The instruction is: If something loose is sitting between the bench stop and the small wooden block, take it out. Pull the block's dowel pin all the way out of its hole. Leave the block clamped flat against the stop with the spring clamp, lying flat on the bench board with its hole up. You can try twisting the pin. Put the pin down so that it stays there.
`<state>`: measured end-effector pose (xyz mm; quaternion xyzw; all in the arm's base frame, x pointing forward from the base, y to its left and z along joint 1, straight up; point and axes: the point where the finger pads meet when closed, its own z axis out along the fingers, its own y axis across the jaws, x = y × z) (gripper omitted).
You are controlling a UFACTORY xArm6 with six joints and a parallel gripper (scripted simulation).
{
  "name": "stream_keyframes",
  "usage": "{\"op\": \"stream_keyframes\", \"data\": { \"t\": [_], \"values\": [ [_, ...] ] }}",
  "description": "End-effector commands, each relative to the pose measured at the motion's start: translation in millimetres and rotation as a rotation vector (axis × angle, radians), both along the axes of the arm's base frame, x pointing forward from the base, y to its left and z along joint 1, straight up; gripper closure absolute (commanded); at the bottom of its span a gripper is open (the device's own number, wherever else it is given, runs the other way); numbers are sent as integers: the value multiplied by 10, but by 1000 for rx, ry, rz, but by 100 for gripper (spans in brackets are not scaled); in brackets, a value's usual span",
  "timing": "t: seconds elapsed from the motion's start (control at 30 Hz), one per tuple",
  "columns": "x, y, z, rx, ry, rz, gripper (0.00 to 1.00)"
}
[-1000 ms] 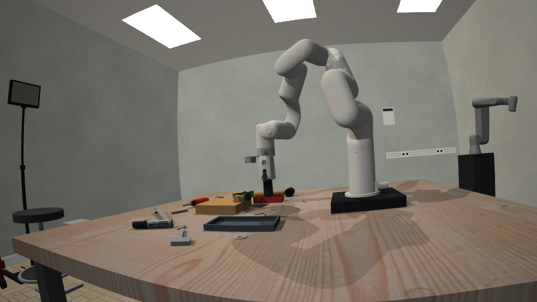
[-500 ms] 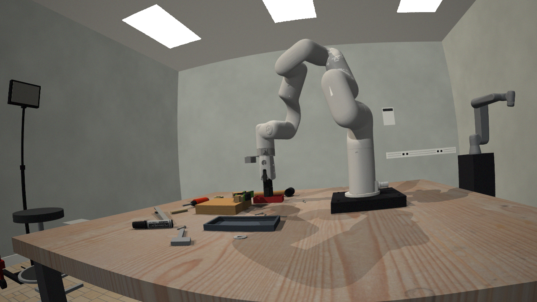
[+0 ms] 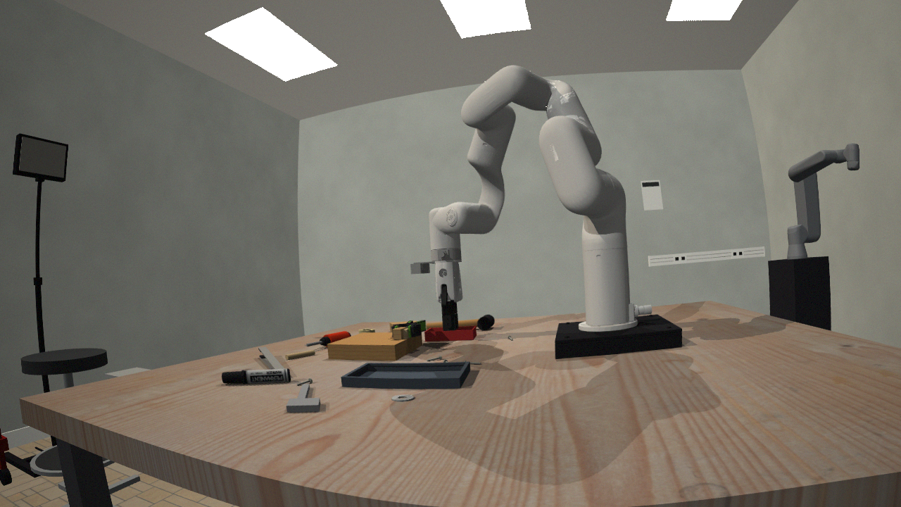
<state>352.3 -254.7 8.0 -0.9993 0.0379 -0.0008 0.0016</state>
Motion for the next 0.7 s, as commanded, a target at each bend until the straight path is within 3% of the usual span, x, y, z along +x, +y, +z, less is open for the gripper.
{"op": "stream_keyframes", "data": {
  "t": [0.0, 0.27, 0.67],
  "values": [
    [12, -9, 15, -2, -3, 0, 72],
    [12, -9, 84, -2, -3, 0, 72],
    [12, -10, 335, -2, -3, 0, 72]
  ]
}}
